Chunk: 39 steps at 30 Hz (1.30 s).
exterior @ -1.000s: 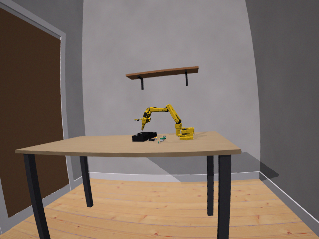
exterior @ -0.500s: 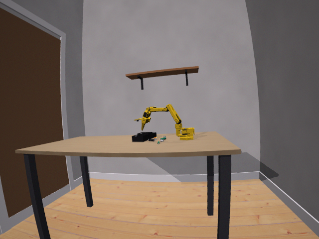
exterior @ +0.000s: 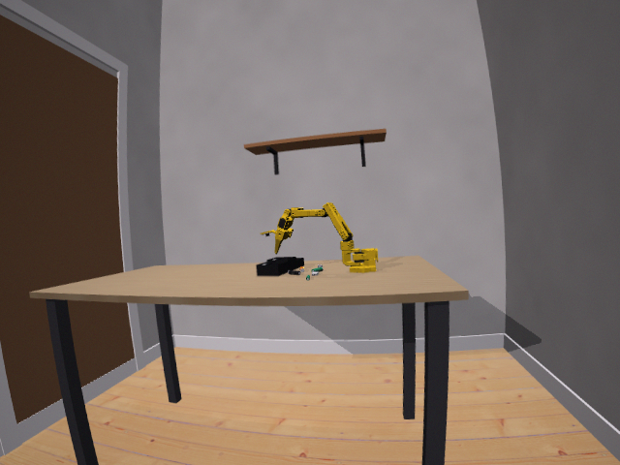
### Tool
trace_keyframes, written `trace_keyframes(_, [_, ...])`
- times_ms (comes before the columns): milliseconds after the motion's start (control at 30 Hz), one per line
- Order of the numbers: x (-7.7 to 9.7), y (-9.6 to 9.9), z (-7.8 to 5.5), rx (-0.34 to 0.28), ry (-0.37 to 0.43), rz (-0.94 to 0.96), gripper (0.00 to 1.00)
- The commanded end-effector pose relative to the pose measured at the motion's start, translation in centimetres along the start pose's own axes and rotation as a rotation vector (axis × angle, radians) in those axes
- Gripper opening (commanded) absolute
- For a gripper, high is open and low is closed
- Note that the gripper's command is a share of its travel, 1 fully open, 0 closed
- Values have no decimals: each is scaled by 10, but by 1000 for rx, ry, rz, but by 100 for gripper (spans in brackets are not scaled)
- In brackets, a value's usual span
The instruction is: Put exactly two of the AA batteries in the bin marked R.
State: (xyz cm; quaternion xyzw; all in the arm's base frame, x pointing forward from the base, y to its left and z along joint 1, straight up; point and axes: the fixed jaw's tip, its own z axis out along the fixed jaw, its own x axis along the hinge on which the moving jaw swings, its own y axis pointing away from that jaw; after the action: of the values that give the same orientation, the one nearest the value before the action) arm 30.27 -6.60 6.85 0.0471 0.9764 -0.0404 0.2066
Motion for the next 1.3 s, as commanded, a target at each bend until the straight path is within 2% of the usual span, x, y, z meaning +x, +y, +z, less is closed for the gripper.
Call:
trace_keyframes(0, [-12,1,-12,5,-63,2,100])
trace_keyframes(500, [-13,5,-12,-2,-66,7,100])
trace_keyframes(800, [-15,42,-10,-57,-86,42,100])
trace_keyframes(867, [-15,42,-10,-57,-86,42,100])
trace_keyframes(1100, [-14,73,-10,-107,-97,73,100])
trace_keyframes(1267, [-14,82,-10,-123,-99,83,100])
